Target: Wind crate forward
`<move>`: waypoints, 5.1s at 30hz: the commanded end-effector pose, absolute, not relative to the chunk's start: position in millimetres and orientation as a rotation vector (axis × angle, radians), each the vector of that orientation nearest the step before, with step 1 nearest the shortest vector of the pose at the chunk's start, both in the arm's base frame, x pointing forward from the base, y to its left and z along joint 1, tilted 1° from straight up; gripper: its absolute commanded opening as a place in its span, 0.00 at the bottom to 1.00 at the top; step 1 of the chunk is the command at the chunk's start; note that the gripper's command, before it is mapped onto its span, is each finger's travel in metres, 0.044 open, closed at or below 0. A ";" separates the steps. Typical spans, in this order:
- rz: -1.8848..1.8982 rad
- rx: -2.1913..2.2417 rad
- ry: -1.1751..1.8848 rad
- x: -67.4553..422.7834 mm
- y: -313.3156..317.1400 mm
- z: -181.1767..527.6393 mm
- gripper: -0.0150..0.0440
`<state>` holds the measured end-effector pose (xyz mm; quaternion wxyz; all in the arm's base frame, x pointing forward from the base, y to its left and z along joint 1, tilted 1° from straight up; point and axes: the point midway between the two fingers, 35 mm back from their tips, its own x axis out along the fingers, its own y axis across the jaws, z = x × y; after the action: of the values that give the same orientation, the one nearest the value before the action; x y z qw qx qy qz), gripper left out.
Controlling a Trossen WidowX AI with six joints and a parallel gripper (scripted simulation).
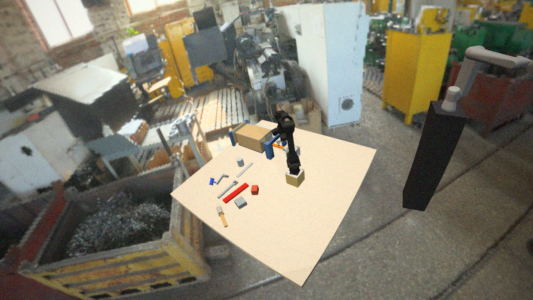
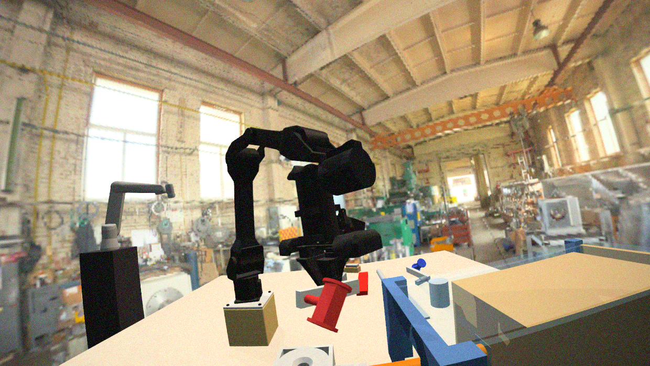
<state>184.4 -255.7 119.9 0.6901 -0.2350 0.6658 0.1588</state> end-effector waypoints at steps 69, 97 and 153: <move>0.319 -1.291 0.955 122.4 -275.7 109.2 0.25; -0.027 -1.458 0.630 121.9 -275.3 108.1 0.25; -0.308 -1.547 0.367 77.0 -310.7 91.2 0.25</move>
<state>77.3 -310.6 91.3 0.6897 -0.6917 0.1639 -0.1375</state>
